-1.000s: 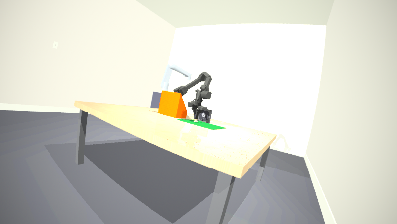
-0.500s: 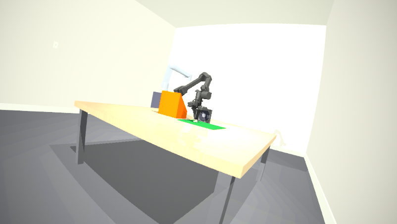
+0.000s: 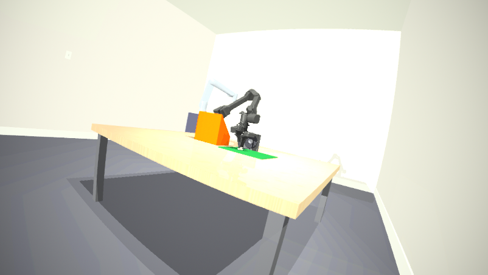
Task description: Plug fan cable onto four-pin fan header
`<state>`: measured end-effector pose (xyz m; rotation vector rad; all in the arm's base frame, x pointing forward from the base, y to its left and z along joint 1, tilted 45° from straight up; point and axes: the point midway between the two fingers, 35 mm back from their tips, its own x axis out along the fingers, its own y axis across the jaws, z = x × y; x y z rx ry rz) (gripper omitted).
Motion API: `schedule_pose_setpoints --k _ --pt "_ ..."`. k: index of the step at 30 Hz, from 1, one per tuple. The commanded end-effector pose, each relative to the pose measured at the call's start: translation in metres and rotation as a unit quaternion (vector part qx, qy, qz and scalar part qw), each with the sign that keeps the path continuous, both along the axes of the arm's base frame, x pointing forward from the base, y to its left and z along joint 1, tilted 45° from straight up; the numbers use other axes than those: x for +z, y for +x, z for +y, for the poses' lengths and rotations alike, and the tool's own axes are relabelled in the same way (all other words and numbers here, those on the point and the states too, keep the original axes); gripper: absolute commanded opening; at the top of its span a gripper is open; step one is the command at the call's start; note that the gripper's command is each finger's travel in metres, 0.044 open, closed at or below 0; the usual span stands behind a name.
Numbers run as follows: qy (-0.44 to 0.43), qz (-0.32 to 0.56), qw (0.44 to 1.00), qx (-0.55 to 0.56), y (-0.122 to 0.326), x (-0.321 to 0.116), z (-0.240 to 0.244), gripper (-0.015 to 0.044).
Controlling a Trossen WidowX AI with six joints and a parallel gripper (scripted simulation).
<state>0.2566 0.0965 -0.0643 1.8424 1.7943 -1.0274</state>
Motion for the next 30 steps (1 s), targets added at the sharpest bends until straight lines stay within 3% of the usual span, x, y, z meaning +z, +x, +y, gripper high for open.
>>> schedule_pose_setpoints --k 1,10,20,30 --pt "0.002 0.006 1.0 -0.001 -0.003 -0.003 0.003 0.0" --pt "0.002 0.006 1.0 -0.001 -0.004 -0.006 0.006 0.0" --pt "0.001 0.0 1.0 -0.001 0.0 -0.003 0.004 0.026" --pt "0.0 0.005 1.0 -0.001 0.004 0.035 -0.035 0.026"
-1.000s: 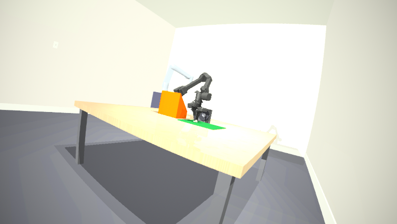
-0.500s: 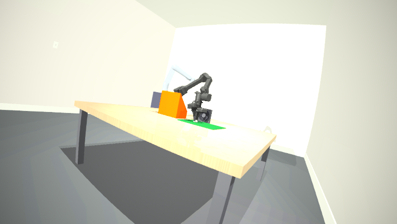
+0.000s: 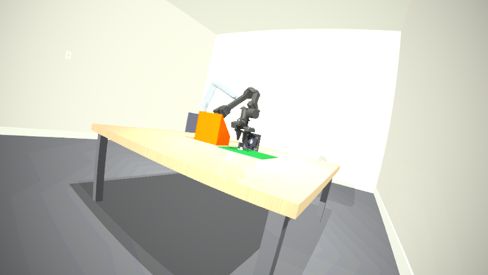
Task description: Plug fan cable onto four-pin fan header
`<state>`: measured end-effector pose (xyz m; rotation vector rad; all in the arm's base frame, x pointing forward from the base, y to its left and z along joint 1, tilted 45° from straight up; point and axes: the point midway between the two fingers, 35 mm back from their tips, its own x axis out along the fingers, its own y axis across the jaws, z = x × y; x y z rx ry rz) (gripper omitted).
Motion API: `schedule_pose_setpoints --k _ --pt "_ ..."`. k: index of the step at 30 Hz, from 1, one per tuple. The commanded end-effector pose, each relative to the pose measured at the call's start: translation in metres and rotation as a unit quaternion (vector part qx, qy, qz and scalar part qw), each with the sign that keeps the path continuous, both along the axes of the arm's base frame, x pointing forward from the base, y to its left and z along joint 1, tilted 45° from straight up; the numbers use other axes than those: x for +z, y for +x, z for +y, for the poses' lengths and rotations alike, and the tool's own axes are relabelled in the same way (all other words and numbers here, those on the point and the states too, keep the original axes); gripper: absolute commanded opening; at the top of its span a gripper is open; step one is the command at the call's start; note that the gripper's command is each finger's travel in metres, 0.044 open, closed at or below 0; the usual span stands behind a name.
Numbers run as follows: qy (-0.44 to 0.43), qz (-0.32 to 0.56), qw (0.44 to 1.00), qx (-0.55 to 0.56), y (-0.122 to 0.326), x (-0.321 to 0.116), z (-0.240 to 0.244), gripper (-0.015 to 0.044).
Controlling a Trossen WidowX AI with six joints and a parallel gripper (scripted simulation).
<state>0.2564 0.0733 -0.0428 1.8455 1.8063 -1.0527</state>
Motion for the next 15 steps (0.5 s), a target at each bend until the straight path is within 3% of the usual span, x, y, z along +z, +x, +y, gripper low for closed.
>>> schedule_pose_setpoints --k 1,6,15 --pt "-0.001 -0.007 1.0 0.002 0.005 0.014 -0.012 0.026" --pt "-0.002 -0.007 1.0 0.001 0.004 0.012 -0.014 0.026" --pt "-0.005 -0.007 1.0 0.002 -0.029 -0.065 -0.098 0.026"
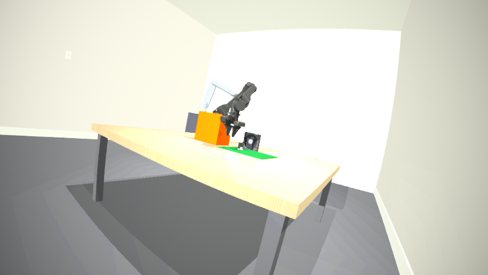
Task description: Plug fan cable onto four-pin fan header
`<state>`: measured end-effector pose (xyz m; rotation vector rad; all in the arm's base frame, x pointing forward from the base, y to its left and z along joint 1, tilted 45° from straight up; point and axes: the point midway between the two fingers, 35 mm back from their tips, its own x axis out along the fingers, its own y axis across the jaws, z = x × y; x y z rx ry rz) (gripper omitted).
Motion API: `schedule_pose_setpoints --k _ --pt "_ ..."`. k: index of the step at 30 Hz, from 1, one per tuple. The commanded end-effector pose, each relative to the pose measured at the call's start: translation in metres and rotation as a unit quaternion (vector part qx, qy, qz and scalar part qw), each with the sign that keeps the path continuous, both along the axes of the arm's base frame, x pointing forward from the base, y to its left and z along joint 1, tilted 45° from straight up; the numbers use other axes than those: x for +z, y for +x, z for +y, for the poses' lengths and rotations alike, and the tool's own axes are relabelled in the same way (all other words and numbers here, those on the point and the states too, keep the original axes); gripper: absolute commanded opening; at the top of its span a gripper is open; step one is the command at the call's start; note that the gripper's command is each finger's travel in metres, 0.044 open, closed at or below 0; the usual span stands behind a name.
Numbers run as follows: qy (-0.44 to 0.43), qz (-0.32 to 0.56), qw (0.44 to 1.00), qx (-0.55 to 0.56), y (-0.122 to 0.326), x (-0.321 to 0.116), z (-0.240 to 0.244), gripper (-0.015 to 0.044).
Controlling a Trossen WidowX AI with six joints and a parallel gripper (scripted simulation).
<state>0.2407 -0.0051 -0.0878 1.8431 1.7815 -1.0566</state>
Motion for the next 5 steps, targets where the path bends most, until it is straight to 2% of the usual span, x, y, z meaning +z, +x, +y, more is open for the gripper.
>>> schedule_pose_setpoints --k 1,5 --pt "0.004 -0.002 1.0 0.004 -0.0133 -0.0201 -0.0198 0.026" --pt "0.004 -0.002 1.0 0.004 -0.0133 -0.0201 -0.0198 0.026"
